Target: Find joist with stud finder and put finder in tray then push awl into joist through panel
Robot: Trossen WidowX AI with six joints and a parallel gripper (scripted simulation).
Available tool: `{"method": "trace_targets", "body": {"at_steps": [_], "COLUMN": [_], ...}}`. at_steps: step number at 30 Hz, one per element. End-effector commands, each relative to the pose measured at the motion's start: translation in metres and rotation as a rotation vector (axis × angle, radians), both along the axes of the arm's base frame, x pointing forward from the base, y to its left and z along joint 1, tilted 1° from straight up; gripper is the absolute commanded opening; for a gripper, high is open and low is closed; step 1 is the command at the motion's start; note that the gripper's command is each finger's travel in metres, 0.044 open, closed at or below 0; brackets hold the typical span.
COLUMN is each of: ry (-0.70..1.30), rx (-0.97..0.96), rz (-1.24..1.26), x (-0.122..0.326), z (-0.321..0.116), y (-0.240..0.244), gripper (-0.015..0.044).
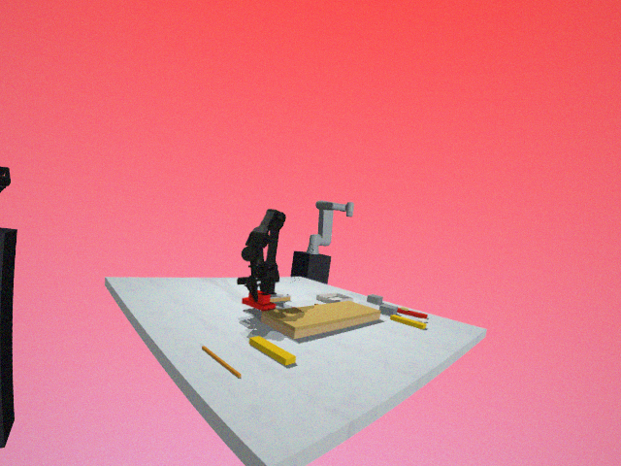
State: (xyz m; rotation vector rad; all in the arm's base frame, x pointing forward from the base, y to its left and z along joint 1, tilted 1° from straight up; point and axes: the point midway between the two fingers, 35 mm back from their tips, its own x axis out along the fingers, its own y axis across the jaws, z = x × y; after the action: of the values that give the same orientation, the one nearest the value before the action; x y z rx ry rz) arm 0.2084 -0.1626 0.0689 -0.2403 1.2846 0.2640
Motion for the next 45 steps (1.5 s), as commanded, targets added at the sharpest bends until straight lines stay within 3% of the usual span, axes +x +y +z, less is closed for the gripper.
{"method": "trace_targets", "body": {"at_steps": [1, 10, 18, 45], "ry": [-0.020, -0.019, -0.018, -0.034], "rx": [-0.012, -0.012, -0.012, -0.008], "rz": [-0.001, -0.001, -0.010, -0.154], "x": [0.004, -0.001, 0.006, 0.150], "z": [0.026, 0.075, 0.081, 0.101], "y": [-0.002, 0.003, 0.003, 0.018], "gripper": [0.0000, 0.0000, 0.0000, 0.0000]}}
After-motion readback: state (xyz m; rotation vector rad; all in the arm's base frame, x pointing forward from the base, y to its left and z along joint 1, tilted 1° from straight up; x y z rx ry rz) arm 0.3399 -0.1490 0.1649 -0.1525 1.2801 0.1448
